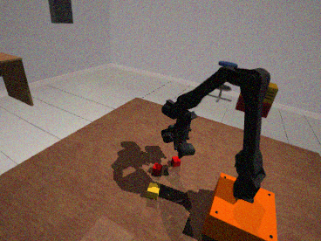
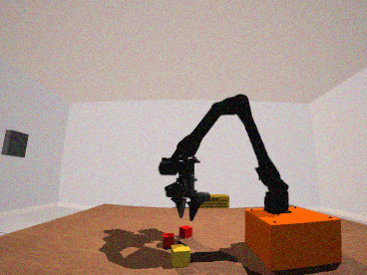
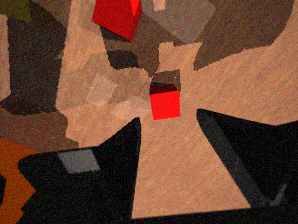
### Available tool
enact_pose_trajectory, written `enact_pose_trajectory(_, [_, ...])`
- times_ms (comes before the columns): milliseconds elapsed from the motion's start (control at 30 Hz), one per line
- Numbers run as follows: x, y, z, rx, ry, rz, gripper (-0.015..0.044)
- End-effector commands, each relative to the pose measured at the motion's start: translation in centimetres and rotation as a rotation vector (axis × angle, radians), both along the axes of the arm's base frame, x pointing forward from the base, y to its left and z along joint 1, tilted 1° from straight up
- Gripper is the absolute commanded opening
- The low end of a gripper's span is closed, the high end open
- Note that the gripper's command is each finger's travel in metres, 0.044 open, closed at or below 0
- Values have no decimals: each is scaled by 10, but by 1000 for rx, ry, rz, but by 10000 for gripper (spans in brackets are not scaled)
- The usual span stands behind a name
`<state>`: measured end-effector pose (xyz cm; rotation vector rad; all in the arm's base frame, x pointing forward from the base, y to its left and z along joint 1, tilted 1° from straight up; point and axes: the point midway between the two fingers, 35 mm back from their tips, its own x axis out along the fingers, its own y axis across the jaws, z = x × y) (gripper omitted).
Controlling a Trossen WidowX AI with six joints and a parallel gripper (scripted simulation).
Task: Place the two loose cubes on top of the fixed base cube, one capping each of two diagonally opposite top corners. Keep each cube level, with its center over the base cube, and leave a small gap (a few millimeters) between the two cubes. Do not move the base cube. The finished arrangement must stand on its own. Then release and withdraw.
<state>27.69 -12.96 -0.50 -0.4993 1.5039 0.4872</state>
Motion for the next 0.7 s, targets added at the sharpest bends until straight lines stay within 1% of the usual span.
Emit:
enact_pose_trajectory(0, [0, -1, -11, -6, -2, 3, 265])
enact_pose_trajectory(667, [1, -2, -39, -6, -2, 3, 265])
